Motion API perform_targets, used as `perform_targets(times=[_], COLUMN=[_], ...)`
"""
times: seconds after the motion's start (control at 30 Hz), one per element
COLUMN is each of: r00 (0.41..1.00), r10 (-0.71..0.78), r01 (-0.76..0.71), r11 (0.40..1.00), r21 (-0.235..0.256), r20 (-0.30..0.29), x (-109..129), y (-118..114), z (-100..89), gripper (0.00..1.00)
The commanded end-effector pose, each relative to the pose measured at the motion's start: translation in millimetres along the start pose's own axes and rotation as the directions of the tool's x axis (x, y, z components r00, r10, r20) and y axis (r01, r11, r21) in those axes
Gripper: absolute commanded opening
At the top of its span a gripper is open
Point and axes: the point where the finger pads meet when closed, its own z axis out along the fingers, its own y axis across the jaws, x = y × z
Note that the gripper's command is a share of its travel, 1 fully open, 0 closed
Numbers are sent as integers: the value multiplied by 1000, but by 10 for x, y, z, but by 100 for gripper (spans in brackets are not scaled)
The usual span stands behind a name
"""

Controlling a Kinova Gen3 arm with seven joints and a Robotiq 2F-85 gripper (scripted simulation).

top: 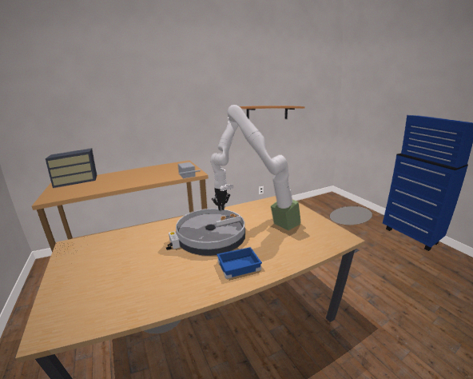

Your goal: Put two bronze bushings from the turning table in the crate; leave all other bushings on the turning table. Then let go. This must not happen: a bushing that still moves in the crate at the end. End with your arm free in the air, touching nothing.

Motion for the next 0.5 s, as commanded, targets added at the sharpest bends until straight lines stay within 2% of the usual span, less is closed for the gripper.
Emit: perform_targets(times=[0.0, 0.47], r00=[1000, 1000], r10=[-6, -4], r01=[6, 4], r11=[1000, 1000], r21=[0, 0], r20=[-3, -1], x=[22, 11], y=[18, 11], z=[7, 3], gripper=[15, 14])
